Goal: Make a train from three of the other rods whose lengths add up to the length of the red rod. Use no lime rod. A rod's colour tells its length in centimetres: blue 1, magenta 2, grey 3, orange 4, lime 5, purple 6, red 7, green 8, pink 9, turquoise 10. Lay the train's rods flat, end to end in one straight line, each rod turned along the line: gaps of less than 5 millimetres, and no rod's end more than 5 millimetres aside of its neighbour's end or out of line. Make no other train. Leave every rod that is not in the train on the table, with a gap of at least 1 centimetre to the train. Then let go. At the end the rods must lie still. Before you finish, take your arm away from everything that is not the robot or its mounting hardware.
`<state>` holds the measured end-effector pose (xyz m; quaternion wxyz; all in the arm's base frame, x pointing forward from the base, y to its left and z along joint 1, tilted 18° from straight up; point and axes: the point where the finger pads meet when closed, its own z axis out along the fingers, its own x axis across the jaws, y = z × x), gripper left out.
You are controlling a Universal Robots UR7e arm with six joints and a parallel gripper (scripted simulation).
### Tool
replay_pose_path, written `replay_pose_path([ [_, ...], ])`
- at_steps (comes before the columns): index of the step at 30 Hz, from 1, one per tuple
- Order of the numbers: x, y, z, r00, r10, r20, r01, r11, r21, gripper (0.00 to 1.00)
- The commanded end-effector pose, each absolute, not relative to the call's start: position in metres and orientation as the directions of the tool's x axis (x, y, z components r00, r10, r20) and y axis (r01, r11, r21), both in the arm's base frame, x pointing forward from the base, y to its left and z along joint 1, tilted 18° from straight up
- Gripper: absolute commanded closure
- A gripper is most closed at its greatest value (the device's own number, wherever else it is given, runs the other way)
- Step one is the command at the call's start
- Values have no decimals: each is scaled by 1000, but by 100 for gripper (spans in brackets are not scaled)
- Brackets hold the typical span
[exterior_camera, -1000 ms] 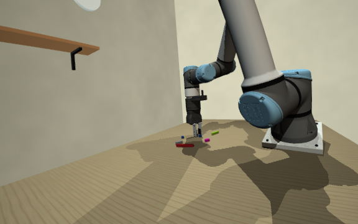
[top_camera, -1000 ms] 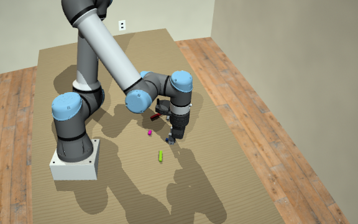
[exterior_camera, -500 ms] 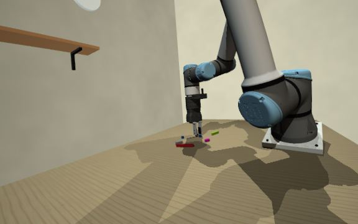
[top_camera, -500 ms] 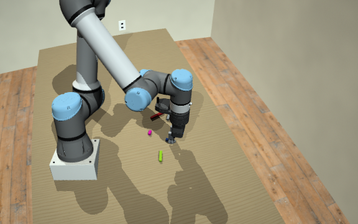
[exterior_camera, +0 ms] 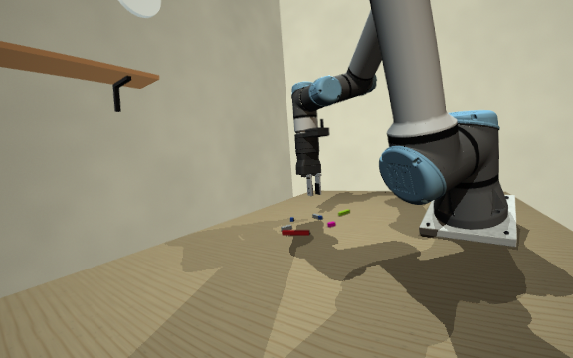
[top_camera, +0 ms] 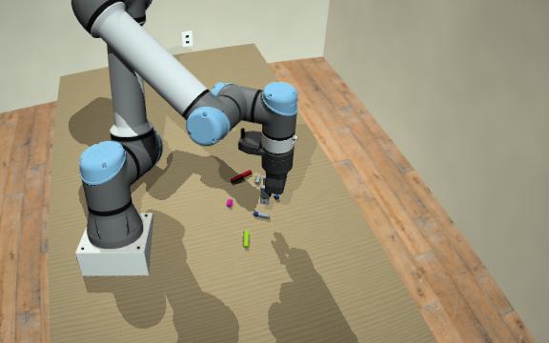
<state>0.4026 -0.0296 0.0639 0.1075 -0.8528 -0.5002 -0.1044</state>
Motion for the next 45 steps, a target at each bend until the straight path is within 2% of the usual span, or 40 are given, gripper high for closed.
replay_pose_path([
  [1, 400, -35, 83, 478, 831, 286, 876, -475, -85, 46],
  [7, 400, -35, 85, 477, 831, 286, 876, -474, -85, 46],
  [8, 400, -35, 85, 477, 831, 286, 877, -474, -85, 0],
  [32, 399, -32, 84, 462, 839, 287, 885, -459, -83, 0],
  [38, 401, -28, 85, 408, 865, 291, 911, -408, -64, 0],
  [45, 405, -12, 88, 215, 931, 296, 974, -225, -2, 0],
])
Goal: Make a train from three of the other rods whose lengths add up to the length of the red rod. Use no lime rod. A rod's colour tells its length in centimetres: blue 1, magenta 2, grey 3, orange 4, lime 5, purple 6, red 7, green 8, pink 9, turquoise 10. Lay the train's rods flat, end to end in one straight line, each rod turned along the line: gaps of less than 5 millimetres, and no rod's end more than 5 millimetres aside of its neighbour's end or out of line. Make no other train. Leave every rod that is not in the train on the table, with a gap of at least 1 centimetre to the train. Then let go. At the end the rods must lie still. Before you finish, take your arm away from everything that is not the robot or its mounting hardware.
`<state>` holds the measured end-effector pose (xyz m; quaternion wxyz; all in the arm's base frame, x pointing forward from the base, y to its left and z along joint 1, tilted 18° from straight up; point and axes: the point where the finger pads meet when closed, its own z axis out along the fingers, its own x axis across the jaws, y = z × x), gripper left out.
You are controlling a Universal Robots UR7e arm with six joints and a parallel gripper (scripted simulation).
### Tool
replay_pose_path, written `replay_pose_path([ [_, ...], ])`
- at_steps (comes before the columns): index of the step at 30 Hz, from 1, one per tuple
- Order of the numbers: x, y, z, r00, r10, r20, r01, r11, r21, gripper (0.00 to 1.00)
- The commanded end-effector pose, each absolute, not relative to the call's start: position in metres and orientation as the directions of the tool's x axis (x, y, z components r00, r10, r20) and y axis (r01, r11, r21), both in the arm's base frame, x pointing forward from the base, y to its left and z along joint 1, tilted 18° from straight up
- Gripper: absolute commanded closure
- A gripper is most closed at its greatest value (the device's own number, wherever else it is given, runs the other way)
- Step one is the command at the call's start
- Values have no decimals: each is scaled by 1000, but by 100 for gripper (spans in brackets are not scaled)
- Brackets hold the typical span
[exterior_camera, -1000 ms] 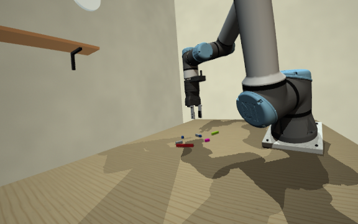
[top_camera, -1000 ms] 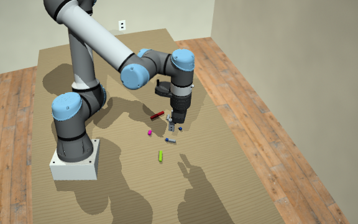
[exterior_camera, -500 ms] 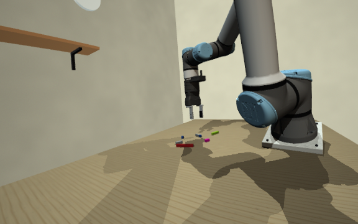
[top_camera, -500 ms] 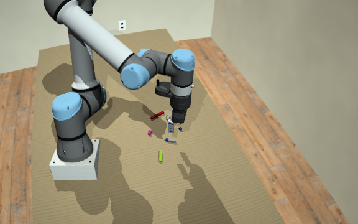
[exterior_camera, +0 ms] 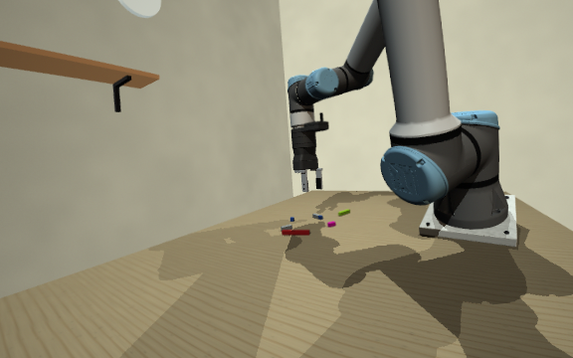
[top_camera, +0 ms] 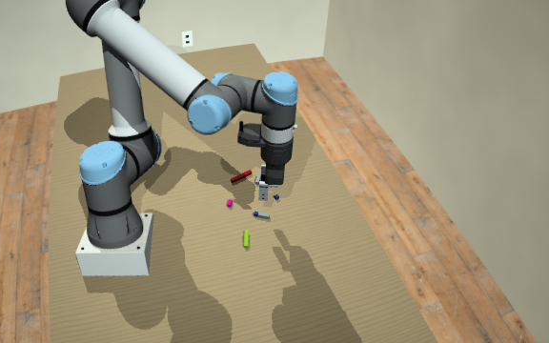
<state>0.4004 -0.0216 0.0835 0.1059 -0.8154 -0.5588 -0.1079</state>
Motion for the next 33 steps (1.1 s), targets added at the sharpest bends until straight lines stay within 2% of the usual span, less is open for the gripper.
replay_pose_path([
  [1, 405, -10, 88, 192, 936, 296, 979, -202, 5, 0],
  [10, 408, 5, 90, 14, 957, 289, 998, -32, 58, 0],
  [17, 412, 23, 93, -199, 942, 269, 978, 173, 118, 0],
  [33, 418, 57, 98, -559, 803, 204, 826, 521, 213, 0],
])
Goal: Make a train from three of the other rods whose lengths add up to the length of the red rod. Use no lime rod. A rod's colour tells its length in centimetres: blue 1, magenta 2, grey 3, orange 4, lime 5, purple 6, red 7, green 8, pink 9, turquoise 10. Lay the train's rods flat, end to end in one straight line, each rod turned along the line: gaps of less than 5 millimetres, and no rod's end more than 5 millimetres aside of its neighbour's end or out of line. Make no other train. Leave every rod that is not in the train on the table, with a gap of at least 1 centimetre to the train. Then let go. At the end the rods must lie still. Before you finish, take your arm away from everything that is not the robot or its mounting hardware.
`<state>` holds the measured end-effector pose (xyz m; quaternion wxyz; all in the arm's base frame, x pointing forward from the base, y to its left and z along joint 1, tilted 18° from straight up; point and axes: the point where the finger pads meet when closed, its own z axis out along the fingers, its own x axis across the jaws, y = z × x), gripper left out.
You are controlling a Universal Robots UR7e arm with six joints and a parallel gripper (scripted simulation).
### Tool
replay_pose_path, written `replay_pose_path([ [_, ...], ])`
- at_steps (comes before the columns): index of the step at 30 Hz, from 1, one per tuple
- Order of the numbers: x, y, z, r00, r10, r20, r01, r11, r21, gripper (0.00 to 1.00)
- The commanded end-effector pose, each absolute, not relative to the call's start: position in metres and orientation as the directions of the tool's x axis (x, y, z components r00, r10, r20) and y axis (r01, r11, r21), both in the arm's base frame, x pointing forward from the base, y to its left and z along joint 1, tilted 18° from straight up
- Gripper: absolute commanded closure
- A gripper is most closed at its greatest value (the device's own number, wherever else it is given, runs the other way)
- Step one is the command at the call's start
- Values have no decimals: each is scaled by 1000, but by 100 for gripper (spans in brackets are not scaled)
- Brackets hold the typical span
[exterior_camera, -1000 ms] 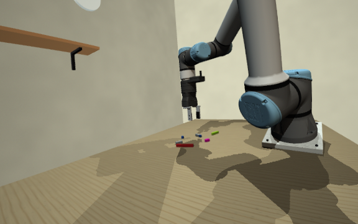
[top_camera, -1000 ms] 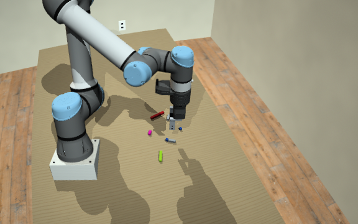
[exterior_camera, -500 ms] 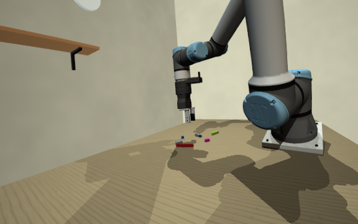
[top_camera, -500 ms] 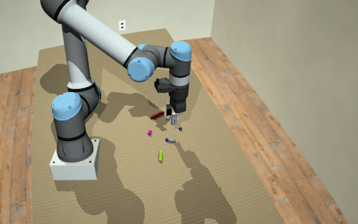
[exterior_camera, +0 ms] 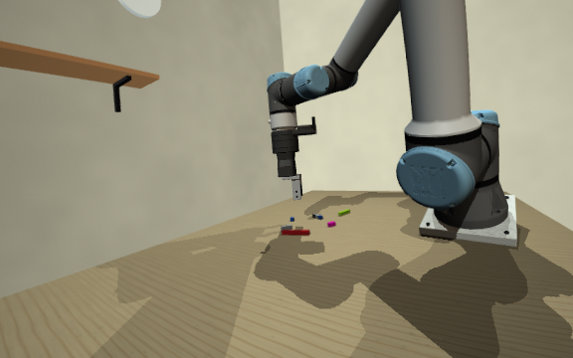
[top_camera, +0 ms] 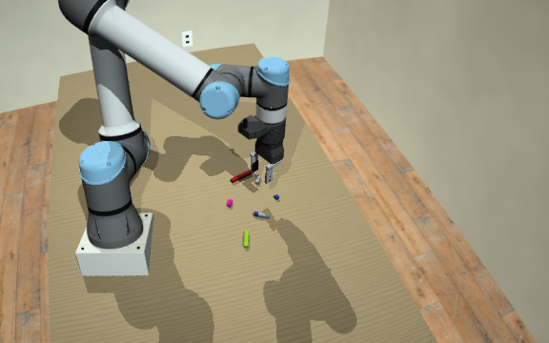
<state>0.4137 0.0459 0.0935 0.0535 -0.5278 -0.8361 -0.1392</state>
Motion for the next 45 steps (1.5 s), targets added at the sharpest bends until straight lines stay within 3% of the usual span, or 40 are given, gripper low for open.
replay_pose_path([
  [1, 418, 59, 98, -580, 790, 199, 812, 541, 219, 0],
  [18, 423, 98, 105, -857, 506, 96, 510, 811, 285, 0],
  [29, 423, 105, 105, -891, 447, 79, 449, 845, 290, 0],
  [30, 423, 105, 105, -891, 448, 79, 450, 844, 290, 46],
  [45, 423, 104, 105, -890, 449, 79, 452, 844, 290, 46],
])
